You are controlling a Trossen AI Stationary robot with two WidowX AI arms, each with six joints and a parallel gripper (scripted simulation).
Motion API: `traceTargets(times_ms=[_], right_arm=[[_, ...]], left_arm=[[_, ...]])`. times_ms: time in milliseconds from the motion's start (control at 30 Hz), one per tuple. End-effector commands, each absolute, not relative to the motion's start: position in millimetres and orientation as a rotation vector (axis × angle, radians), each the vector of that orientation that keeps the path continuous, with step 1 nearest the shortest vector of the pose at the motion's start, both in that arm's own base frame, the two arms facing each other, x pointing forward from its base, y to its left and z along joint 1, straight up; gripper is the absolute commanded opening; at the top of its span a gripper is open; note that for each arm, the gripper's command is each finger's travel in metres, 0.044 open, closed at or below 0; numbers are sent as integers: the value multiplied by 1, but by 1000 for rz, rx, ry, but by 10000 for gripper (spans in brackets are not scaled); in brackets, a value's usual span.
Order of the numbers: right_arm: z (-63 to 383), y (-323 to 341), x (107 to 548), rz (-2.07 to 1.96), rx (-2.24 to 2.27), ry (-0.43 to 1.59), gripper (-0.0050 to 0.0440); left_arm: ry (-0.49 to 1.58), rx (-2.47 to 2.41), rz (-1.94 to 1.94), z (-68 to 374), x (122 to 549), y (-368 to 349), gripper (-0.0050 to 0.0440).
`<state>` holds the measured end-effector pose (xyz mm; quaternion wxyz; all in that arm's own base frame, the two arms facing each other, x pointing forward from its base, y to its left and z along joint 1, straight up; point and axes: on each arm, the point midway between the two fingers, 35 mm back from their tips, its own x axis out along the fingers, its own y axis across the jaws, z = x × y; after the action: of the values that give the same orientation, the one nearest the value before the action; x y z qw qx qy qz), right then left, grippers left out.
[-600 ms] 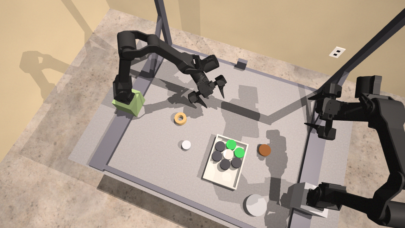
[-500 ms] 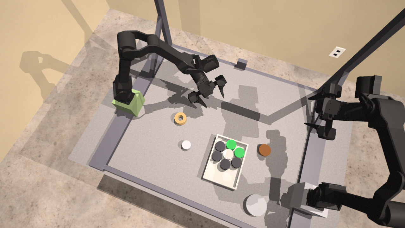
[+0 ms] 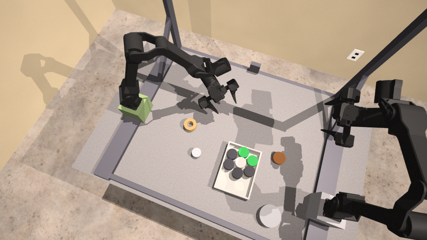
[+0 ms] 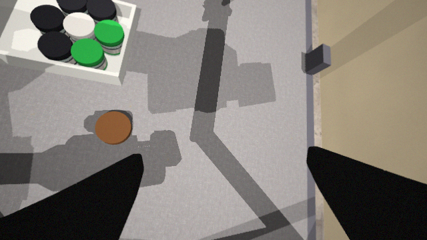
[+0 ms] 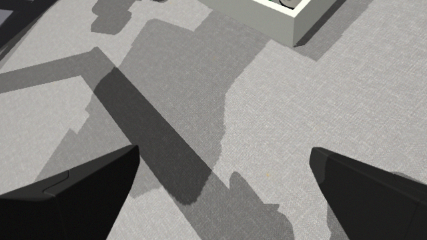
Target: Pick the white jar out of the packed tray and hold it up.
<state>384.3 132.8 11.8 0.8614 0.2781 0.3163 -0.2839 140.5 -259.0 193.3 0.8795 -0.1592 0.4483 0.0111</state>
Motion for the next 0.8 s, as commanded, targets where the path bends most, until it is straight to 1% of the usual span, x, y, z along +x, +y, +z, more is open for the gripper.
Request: traceTargets(times_ms=[0,200,433,500,633,667,767], right_arm=[[23,136,389,-581,606,641,440],[45,115,393,-541,583,667,440],[102,62,398,-412,497,680,440],[102,62,398,-412,497,680,440],[134,32,393,-335,429,656,440],[142,25,391,-316,409,647,440],[165,4,382,-263,343,612,440]], left_arm=[[928,-356,8,202,141,-260,416],[950,-327,-1,191,150,-245,272],[1005,-240,-31,160,181,-205,104],[1005,-240,-31,160,181,-205,104],[1035,-190,-49,142,198,-182,8],[1043,-177,-53,138,203,-177,0],[1073,-132,-62,122,217,-159,0]])
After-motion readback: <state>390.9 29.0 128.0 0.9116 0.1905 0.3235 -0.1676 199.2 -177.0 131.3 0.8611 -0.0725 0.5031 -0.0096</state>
